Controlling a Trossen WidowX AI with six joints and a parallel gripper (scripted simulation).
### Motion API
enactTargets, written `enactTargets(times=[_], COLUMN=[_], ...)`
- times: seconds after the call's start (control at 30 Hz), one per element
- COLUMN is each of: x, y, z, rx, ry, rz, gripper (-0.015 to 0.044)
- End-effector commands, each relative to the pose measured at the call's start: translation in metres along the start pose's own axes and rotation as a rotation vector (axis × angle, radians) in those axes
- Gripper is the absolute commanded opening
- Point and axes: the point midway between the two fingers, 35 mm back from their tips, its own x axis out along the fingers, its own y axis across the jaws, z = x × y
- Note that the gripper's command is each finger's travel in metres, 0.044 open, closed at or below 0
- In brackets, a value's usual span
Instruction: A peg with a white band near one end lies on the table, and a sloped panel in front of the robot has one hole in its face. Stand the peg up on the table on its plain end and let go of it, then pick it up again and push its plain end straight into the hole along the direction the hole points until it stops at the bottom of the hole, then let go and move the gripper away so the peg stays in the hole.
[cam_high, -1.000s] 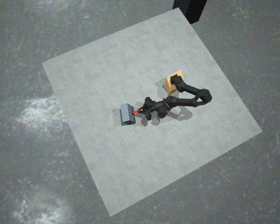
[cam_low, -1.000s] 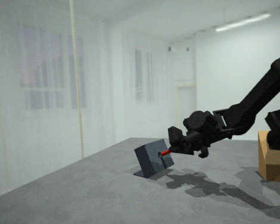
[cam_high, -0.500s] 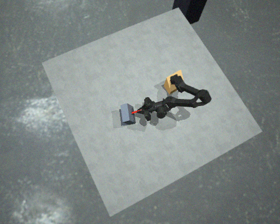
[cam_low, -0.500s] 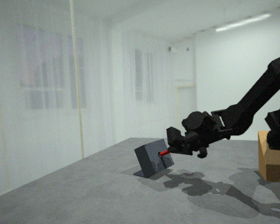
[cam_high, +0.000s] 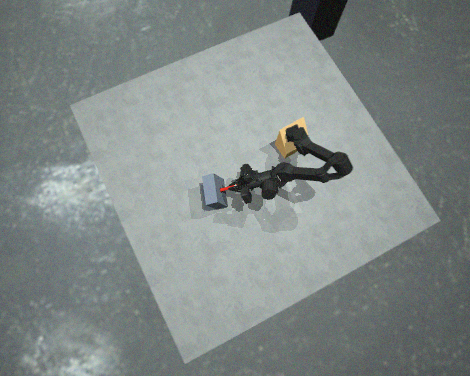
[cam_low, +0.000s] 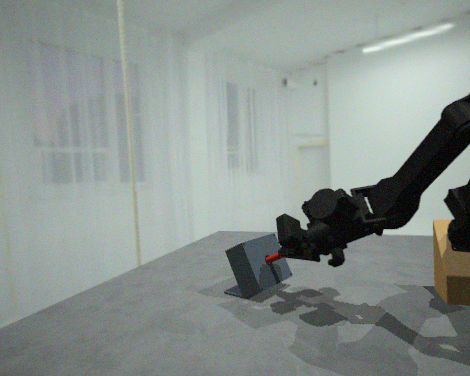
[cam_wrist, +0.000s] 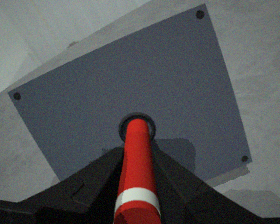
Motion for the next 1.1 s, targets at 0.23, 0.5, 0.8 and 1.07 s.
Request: enactTargets(times=[0.23,0.5,0.8,1.07], x=[0.006,0.011,0.015,0.019], y=[0.002,0.002,0.002,0.002], z=[-0.001,-0.001,-0.001,-0.001], rx=[-0.001,-0.001,-0.001,-0.001], ry=[0.002,0.002,0.002,0.002], rz=[0.005,0.005,0.006,0.006], gripper=[0.0,0.0,0.0,0.0])
